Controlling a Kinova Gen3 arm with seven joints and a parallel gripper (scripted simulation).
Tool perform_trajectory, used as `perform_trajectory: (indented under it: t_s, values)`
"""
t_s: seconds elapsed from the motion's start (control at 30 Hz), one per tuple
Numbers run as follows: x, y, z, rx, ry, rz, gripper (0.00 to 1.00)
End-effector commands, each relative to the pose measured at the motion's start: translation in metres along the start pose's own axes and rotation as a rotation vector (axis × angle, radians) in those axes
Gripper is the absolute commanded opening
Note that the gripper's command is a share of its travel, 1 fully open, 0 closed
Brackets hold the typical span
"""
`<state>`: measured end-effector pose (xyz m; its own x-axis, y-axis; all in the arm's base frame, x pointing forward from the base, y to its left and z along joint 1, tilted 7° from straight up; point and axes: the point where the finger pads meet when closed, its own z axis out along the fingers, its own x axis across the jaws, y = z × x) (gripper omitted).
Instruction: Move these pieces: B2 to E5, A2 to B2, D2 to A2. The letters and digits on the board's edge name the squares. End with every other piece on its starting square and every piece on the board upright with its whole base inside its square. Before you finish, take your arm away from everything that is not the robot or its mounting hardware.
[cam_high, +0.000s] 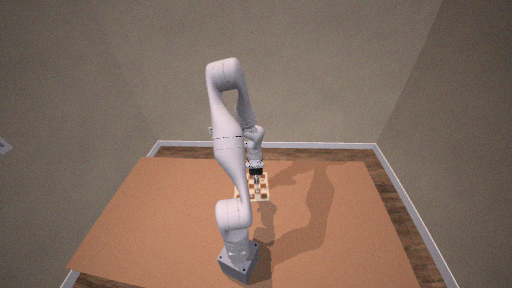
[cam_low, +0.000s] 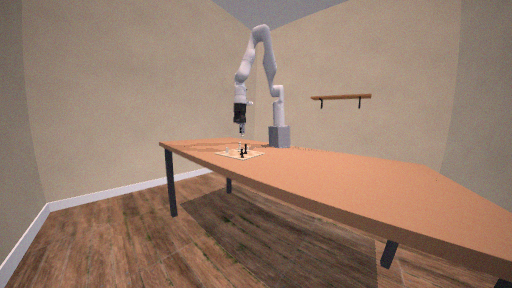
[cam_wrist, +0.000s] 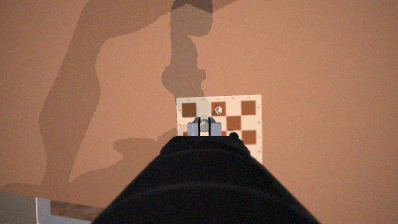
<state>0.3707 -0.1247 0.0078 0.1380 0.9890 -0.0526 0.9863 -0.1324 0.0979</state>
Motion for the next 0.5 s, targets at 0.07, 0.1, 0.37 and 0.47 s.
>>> perform_trajectory:
  t_s: [0.07, 0.1, 0.37, 0.47]
  values:
    - [-0.0013, -0.0193, -0.0071, -0.007, 0.004, -0.029, 0.00]
    - [-0.0013, -0.0201, -0.0072, -0.007, 0.004, -0.031, 0.00]
    - [-0.0013, -0.0202, -0.0072, -0.007, 0.004, -0.032, 0.00]
    - [-0.0013, -0.0202, -0.0072, -0.007, 0.004, -0.032, 0.00]
